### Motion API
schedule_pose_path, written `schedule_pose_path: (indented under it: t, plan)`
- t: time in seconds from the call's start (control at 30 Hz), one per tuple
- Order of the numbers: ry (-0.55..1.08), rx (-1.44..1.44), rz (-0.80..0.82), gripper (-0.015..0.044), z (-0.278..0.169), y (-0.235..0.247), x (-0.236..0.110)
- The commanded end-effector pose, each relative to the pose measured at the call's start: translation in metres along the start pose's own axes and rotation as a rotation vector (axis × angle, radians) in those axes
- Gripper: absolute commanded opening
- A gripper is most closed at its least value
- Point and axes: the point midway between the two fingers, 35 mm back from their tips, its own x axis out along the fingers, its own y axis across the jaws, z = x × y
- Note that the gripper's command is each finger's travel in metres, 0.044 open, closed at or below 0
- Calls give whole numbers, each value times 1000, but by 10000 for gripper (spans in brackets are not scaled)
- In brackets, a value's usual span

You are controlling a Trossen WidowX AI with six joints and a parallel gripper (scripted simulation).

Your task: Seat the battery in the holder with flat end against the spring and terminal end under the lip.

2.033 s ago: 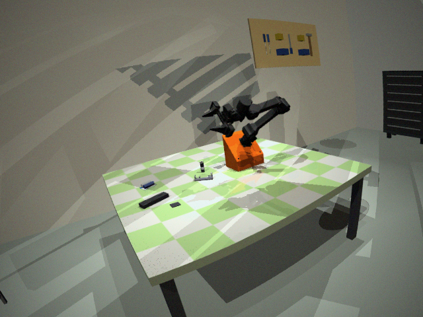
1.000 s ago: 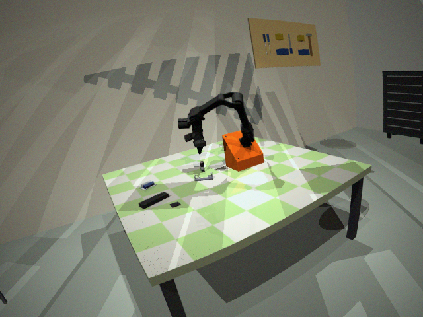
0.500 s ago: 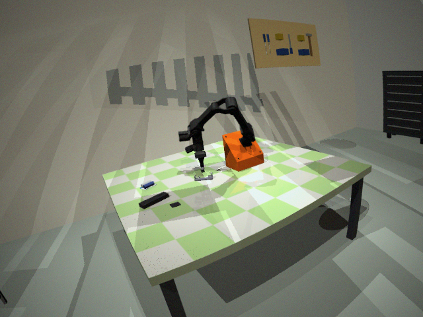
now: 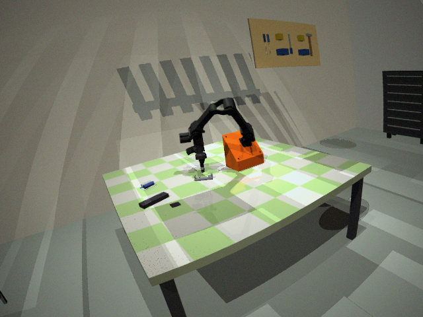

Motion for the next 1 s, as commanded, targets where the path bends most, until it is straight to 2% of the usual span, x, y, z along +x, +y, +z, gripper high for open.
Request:
schedule_pose_path:
  t: [0.0, 0.97]
  plan:
    - [2, -2, -6, 0, 0, -7, 1]
    - [2, -3, -6, 0, -1, -53, 1]
